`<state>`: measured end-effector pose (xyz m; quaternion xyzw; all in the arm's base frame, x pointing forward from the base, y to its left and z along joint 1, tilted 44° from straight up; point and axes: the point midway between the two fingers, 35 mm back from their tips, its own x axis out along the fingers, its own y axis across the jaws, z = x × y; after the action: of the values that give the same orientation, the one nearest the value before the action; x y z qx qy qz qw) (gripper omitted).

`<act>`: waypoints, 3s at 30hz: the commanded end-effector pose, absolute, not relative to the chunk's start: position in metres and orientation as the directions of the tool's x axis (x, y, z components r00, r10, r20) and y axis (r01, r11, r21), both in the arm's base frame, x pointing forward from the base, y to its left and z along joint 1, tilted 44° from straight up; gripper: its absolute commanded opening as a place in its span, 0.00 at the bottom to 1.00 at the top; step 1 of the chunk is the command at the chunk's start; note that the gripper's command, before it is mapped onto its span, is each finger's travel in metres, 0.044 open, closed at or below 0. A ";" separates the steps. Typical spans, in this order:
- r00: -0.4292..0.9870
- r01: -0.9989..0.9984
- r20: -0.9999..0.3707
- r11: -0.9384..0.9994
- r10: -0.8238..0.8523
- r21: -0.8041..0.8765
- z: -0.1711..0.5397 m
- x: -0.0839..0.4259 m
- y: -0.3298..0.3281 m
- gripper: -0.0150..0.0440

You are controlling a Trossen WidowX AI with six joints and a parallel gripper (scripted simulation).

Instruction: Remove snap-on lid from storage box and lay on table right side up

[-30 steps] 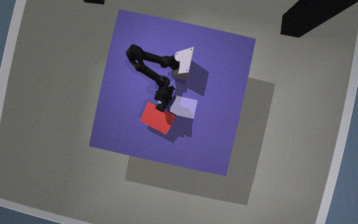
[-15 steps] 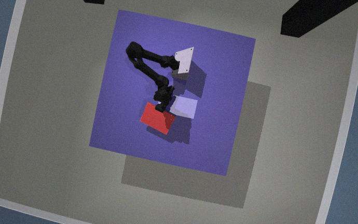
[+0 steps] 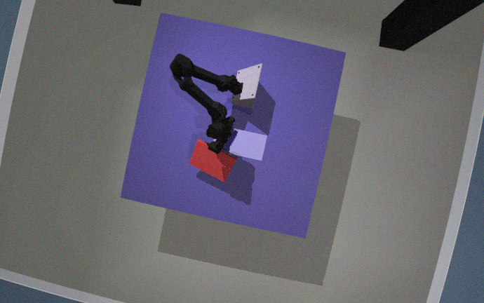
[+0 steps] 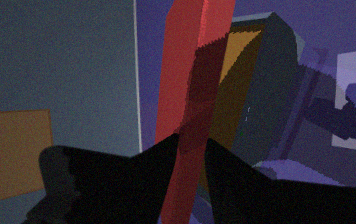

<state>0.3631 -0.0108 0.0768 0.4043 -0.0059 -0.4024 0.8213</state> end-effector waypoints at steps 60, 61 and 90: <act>0.682 0.646 -0.312 0.344 -0.661 0.682 0.140 0.372 0.048 0.25; 0.682 0.646 -0.312 0.344 -0.661 0.682 0.141 0.372 0.049 0.25; 0.682 0.647 -0.312 0.346 -0.662 0.680 0.172 0.355 0.013 0.25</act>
<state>0.3574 0.0174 0.1669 0.4118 -0.0112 -0.3999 0.8188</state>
